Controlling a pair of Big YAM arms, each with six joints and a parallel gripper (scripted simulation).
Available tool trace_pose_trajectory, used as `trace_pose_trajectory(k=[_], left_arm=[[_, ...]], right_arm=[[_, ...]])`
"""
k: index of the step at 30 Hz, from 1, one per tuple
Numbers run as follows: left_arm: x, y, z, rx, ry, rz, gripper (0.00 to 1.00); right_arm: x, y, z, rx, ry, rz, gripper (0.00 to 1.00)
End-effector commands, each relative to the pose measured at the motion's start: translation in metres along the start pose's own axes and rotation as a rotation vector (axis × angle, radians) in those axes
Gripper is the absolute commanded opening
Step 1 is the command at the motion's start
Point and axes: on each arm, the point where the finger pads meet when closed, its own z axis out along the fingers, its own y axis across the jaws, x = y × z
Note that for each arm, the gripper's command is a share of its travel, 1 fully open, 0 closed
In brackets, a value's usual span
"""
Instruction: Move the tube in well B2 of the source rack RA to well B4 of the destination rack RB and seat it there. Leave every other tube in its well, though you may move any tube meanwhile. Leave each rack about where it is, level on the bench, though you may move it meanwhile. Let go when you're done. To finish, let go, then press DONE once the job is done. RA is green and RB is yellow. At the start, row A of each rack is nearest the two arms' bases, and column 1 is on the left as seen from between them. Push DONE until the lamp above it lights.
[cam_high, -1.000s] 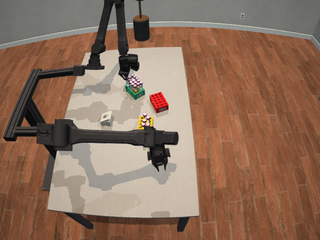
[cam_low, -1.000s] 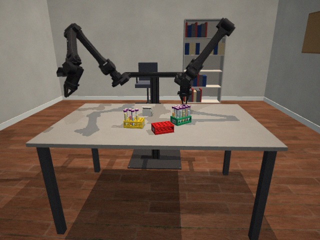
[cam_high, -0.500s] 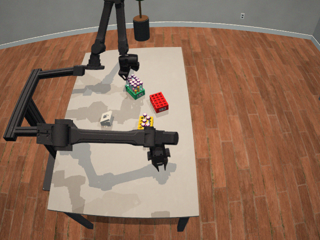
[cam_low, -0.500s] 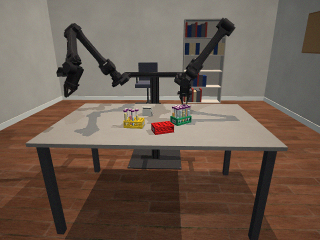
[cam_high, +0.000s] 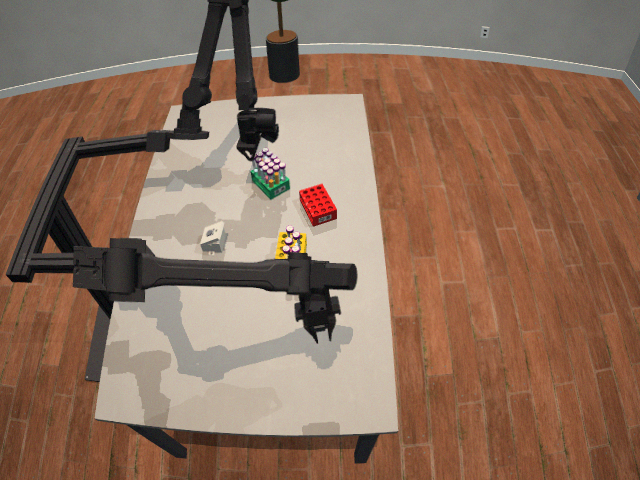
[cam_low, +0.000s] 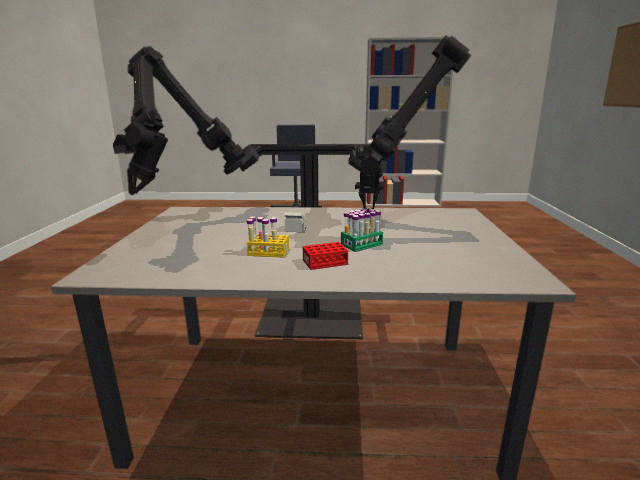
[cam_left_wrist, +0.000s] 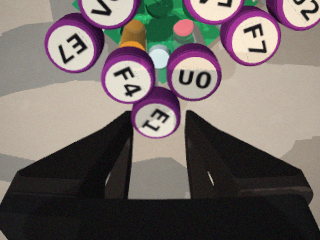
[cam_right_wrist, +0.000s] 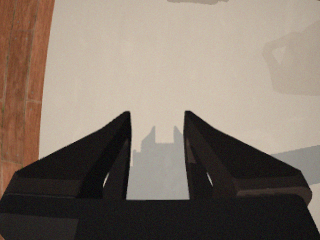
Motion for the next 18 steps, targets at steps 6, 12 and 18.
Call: trace_pose_trajectory(k=[6,12,18], left_arm=[[-0.013,-0.001,-0.017,0.002,-0.024,-0.005,0.30],[-0.012,0.000,-0.033,0.002,-0.024,-0.006,0.30],[-0.014,0.000,-0.051,0.004,-0.030,-0.010,0.30]], right_arm=[[-0.009,0.009,-0.005,-0.015,-0.006,0.024,0.30],[-0.009,0.009,-0.005,-0.015,-0.006,0.024,0.30],[-0.009,0.009,-0.005,-0.015,-0.006,0.024,0.30]])
